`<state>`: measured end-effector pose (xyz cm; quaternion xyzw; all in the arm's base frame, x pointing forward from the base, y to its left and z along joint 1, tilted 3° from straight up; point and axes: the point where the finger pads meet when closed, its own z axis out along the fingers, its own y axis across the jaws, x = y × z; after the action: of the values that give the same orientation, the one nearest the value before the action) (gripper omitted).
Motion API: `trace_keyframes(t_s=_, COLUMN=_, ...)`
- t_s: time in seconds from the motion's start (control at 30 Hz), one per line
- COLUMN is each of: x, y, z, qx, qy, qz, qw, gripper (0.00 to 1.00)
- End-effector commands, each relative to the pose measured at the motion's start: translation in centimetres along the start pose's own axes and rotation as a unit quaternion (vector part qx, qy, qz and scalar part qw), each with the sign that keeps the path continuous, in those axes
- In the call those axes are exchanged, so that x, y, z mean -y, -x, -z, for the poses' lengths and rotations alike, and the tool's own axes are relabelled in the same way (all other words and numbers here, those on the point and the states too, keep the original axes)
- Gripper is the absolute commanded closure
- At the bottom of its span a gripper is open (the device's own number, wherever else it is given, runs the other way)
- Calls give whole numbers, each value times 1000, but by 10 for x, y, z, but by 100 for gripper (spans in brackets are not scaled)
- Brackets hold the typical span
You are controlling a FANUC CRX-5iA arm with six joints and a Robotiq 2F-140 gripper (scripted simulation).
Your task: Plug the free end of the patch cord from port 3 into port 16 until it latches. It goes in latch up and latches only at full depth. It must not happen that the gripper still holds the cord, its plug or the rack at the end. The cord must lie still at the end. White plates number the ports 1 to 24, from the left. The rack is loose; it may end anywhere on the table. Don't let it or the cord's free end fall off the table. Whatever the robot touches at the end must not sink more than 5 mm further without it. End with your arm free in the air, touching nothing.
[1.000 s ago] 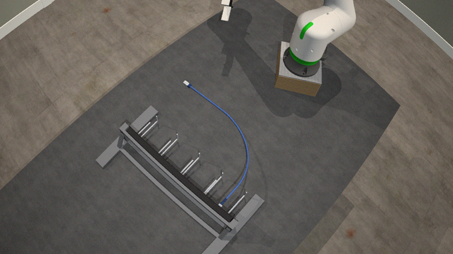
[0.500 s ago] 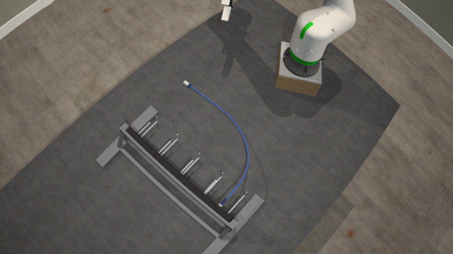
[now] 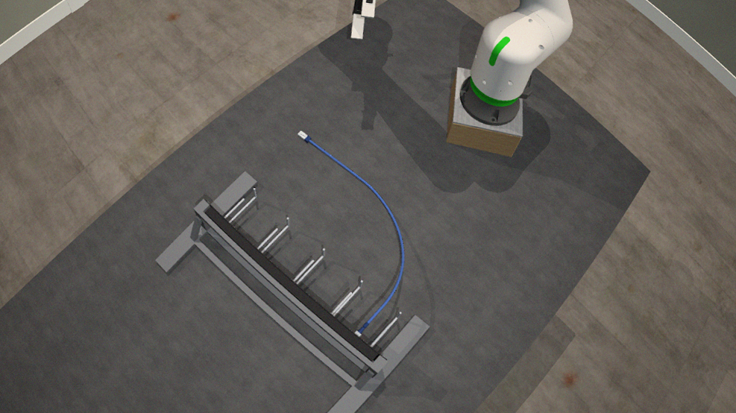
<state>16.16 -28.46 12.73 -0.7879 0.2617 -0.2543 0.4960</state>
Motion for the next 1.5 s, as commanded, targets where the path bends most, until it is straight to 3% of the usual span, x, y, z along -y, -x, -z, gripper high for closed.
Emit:
trace_keyframes(t_s=0.0, x=-2, y=-6, z=-14, qx=47, qy=13, qz=68, qw=996, gripper=0)
trace_keyframes(t_s=0.1, x=-2, y=-7, z=-17, qx=56, qy=16, qz=81, qw=995, gripper=0)
trace_keyframes(t_s=0.13, x=-3, y=-10, z=-25, qx=82, qy=23, qz=119, qw=989, gripper=0)
trace_keyframes(t_s=0.37, x=-5, y=-18, z=-43, qx=141, qy=38, qz=203, qw=968, gripper=0)
trace_keyframes(t_s=0.6, x=-7, y=-26, z=-63, qx=201, qy=55, qz=290, qw=934, gripper=0)
trace_keyframes(t_s=0.67, x=-7, y=-26, z=-63, qx=201, qy=55, qz=290, qw=934, gripper=0)
trace_keyframes(t_s=0.7, x=-8, y=-29, z=-71, qx=226, qy=61, qz=325, qw=916, gripper=0)
trace_keyframes(t_s=0.9, x=-9, y=-36, z=-86, qx=271, qy=73, qz=390, qw=877, gripper=0)
trace_keyframes(t_s=1.17, x=-12, y=-45, z=-108, qx=333, qy=89, qz=478, qw=808, gripper=0)
trace_keyframes(t_s=1.23, x=-12, y=-45, z=-108, qx=333, qy=89, qz=478, qw=808, gripper=0)
trace_keyframes(t_s=1.27, x=-12, y=-48, z=-116, qx=353, qy=95, qz=508, qw=780, gripper=0)
trace_keyframes(t_s=1.47, x=-14, y=-55, z=-131, qx=391, qy=105, qz=562, qw=721, gripper=0)
